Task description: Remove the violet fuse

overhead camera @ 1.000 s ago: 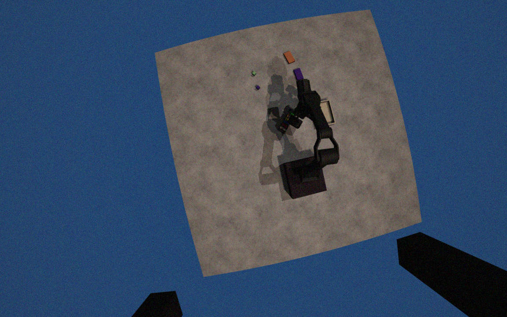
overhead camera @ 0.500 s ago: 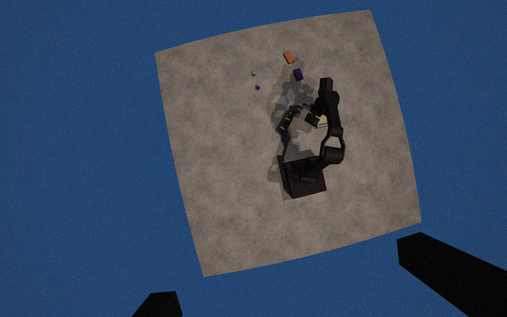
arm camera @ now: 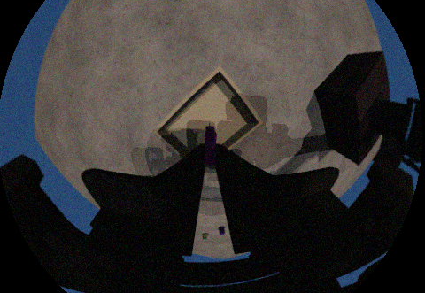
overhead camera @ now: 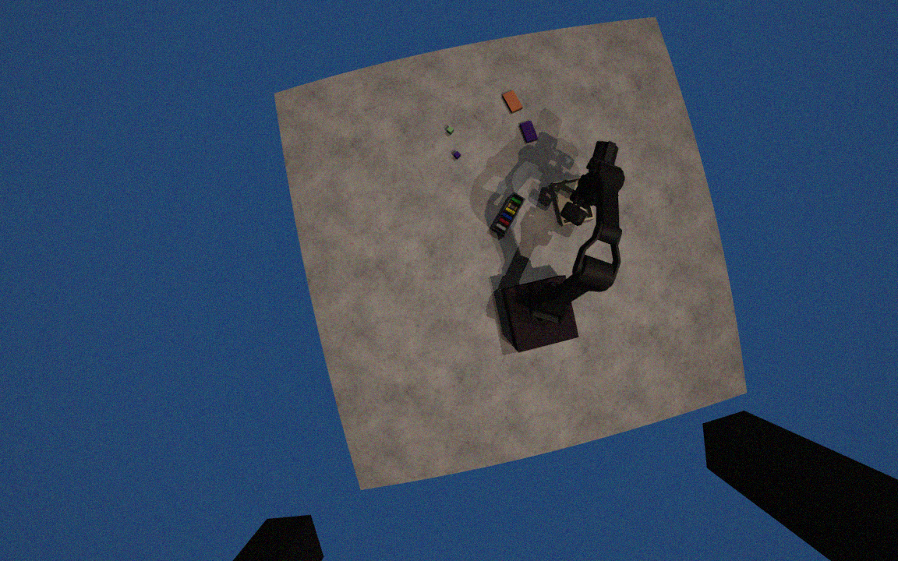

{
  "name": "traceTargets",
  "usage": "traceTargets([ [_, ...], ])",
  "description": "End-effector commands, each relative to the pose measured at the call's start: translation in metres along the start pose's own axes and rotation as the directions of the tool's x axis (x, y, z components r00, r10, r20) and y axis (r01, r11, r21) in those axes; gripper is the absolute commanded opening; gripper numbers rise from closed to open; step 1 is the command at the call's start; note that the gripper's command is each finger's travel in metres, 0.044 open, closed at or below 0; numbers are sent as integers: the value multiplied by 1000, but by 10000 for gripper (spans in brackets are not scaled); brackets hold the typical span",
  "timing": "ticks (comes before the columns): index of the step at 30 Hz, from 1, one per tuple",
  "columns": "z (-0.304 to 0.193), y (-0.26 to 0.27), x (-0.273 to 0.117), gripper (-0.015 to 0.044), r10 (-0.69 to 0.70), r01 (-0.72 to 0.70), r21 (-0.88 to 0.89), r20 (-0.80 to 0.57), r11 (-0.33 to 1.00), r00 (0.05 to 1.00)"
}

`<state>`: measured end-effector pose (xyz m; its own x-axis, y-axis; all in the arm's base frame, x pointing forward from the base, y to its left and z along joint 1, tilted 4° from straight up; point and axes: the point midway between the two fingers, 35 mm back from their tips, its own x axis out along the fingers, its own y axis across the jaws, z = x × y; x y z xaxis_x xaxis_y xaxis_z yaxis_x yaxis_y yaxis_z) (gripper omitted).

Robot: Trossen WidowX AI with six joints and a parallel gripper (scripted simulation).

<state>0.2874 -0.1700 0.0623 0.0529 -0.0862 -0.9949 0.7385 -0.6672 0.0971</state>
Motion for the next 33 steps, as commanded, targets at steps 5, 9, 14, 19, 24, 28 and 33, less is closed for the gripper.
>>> traceTargets([
  [5,0,1,12,0,0,0,-5,-5,1000,1000],
  [9,0,1,18,0,0,0,-5,-5,1000,1000],
  [14,0,1,26,0,0,0,-5,-5,1000,1000],
  [19,0,0,34,0,-1,1,-5,-5,1000,1000],
  [24,0,0,38,0,-1,1,-5,-4,1000,1000],
  [28,1,2,35,105,3,-3,0,-1,1000,1000],
  [33,1,2,35,236,3,-3,0,-1,1000,1000],
])
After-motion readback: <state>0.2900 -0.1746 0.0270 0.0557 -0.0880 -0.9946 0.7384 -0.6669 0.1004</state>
